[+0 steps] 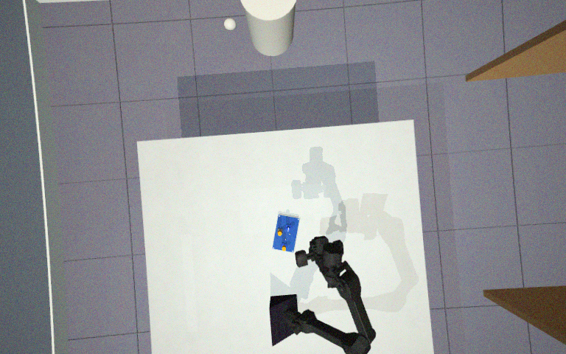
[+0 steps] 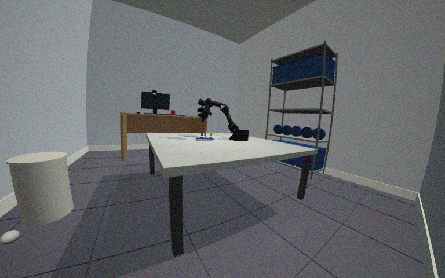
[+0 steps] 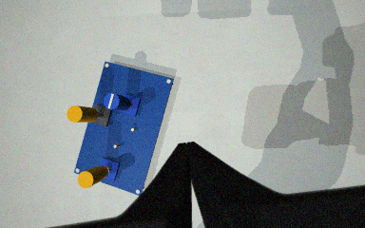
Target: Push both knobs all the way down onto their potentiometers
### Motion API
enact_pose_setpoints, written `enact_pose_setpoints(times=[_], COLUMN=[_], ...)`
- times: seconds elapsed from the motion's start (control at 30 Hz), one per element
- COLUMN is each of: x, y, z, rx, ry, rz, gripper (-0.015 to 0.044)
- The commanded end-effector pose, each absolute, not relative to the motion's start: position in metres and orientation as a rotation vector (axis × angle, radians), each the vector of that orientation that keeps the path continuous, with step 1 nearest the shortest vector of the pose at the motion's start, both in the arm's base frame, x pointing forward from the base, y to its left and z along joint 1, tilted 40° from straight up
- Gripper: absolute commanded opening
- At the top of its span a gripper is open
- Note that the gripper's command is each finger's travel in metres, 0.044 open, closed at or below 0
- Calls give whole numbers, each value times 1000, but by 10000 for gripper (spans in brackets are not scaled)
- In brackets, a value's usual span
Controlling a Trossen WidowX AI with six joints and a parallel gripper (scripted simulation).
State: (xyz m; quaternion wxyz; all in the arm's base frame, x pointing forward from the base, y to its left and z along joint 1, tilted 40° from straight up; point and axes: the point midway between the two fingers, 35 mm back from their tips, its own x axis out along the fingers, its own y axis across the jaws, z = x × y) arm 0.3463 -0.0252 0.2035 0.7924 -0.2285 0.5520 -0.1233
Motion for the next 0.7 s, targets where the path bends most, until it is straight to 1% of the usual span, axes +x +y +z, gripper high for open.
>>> enact_pose_setpoints(times=[0.0, 0.3, 0.53, 0.67], x=[344, 320, 318, 317], y=[1, 43, 46, 34], z=[162, 92, 87, 73], rx=[-498, -607, -621, -621], ry=[1335, 1563, 1575, 1575], rz=[-304, -457, -472, -472], gripper=[0, 0, 0, 0])
